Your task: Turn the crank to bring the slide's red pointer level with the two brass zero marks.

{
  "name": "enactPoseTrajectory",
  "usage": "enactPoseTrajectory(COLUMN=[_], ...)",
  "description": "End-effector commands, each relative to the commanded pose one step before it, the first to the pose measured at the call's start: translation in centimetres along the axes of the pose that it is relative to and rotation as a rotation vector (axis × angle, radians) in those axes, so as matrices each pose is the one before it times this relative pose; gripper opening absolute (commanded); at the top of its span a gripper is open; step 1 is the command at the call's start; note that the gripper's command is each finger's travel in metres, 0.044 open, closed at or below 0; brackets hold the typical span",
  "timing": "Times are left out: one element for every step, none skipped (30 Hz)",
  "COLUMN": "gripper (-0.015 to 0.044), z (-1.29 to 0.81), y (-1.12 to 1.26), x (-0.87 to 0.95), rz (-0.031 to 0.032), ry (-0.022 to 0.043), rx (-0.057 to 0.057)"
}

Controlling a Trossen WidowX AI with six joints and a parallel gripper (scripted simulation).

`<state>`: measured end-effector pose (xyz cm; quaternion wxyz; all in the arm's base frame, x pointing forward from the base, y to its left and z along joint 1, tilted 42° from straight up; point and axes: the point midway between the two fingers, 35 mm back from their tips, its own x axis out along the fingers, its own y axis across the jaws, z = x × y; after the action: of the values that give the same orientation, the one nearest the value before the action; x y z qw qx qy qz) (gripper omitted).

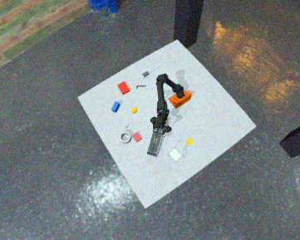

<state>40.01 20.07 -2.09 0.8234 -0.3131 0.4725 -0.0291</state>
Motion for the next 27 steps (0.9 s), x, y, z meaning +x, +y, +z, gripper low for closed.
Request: enactPoseTrajectory(gripper=[0.044, 0.044, 0.044, 0.044, 0.044, 0.044, 0.044, 0.044, 0.044, 0.044, 0.044, 0.044, 0.044, 0.044, 0.044, 0.044, 0.044, 0.044, 0.044, 0.044, 0.044, 0.044, 0.044, 0.044, 0.044, 0.044, 0.044], z=[-2.217, 0.0, 0.0, 0.0, 0.0, 0.0, 0.0, 0.0, 0.0, 0.0, 0.0, 0.0, 0.0, 0.0, 0.0, 0.0, 0.0, 0.0, 0.0, 0.0, 0.0, 0.07, 0.207, 0.34, 0.417, 0.407, 0.397], y=[-0.312, 0.0, 0.0, 0.0, 0.0, 0.0, 0.0, 0.0, 0.0, 0.0, 0.0, 0.0, 0.0, 0.0, 0.0, 0.0, 0.0, 0.0, 0.0, 0.0, 0.0, 0.013, 0.038, 0.061, 0.072, 0.068, 0.062], x=[2.277, 0.0, 0.0, 0.0, 0.0, 0.0, 0.0, 0.0, 0.0, 0.0, 0.0, 0.0, 0.0, 0.0, 0.0, 0.0, 0.0, 0.0, 0.0, 0.0, 0.0, -0.077, -0.234, -0.396, -0.507, -0.52, -0.532], rz=[-0.00932, 0.0, 0.0, 0.0, 0.0, 0.0, 0.0, 0.0, 0.0, 0.0, 0.0, 0.0, 0.0, 0.0, 0.0, 0.0, 0.0, 0.0, 0.0, 0.0, 0.0, 0.00001, 0.00002, 0.00001, -0.00002, -0.00005, -0.00009], ry=[0.0273, 0.0, 0.0, 0.0, 0.0, 0.0, 0.0, 0.0, 0.0, 0.0, 0.0, 0.0, 0.0, 0.0, 0.0, 0.0, 0.0, 0.0, 0.0, 0.0, 0.0, -0.00007, -0.0002, -0.00035, -0.00045, -0.00048, -0.0005], rx=[-0.0166, 0.0, 0.0, 0.0, 0.0, 0.0, 0.0, 0.0, 0.0, 0.0, 0.0, 0.0, 0.0, 0.0, 0.0, 0.0, 0.0, 0.0, 0.0, 0.0, 0.0, 0.0002, 0.0006, 0.0009, 0.0011, 0.0011, 0.0011])
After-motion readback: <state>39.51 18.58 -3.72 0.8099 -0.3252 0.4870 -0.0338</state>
